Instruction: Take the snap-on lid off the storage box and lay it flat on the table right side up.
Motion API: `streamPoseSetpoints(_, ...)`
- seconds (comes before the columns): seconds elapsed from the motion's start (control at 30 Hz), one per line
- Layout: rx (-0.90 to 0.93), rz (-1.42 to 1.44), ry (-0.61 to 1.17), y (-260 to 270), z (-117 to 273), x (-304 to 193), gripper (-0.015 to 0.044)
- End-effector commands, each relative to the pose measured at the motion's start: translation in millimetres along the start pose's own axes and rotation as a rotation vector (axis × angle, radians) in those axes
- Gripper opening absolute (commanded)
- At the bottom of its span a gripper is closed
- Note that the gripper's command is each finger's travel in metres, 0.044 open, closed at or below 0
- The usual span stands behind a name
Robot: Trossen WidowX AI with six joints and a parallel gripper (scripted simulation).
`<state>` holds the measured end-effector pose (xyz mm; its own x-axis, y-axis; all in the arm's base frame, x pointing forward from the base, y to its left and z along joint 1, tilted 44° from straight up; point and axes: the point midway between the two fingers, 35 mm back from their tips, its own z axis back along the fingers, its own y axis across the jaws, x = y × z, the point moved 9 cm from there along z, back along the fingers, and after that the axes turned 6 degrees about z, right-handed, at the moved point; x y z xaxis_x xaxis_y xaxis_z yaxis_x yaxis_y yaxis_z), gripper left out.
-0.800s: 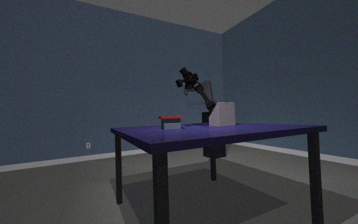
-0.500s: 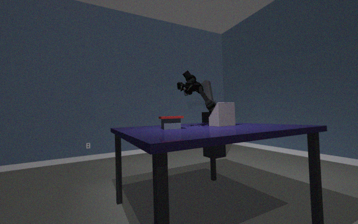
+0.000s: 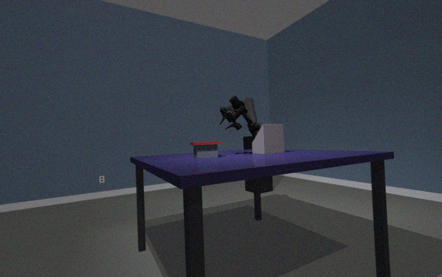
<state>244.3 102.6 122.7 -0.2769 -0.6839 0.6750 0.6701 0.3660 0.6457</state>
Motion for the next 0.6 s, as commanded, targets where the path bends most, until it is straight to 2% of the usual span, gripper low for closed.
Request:
streamPoseSetpoints(0.0, 0.010, 0.060, -0.052, -6.3, 0.0, 2.6, 0.0235)
streamPoseSetpoints(0.33, 0.010, 0.060, -0.052, -7.3, -1.1, 2.3, 0.0235)
streamPoseSetpoints(0.57, 0.009, 0.060, -0.052, -47.7, -36.6, 1.6, 0.0235)
